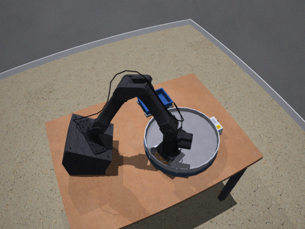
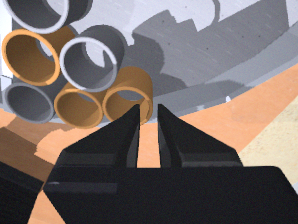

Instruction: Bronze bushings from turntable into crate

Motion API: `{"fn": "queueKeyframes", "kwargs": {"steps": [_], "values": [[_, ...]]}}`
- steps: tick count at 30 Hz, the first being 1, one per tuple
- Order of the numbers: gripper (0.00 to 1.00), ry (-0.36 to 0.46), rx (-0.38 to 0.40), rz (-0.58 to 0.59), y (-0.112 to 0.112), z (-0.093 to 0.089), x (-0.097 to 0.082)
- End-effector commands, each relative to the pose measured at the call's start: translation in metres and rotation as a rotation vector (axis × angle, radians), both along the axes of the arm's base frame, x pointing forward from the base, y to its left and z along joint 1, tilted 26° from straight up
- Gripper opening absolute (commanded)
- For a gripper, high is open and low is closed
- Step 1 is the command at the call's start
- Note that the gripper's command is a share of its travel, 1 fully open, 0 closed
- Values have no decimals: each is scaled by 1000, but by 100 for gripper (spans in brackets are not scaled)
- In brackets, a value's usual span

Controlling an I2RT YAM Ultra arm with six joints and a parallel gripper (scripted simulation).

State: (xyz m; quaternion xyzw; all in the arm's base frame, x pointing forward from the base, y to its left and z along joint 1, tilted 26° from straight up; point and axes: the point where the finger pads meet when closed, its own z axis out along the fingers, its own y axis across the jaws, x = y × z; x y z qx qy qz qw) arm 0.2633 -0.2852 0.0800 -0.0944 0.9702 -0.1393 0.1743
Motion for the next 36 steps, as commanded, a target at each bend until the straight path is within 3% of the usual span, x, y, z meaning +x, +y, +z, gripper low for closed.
{"fn": "queueKeyframes", "kwargs": {"steps": [1,20,24,28,29,36], "values": [[15,-43,-37,-9,-7,18,5],[15,-42,-36,-9,-6,18,5],[15,-25,-14,-10,0,6,-3],[15,-23,-12,-11,0,5,-4],[15,-43,-37,-11,-7,19,2],[15,-46,-41,-11,-8,20,3]]}}
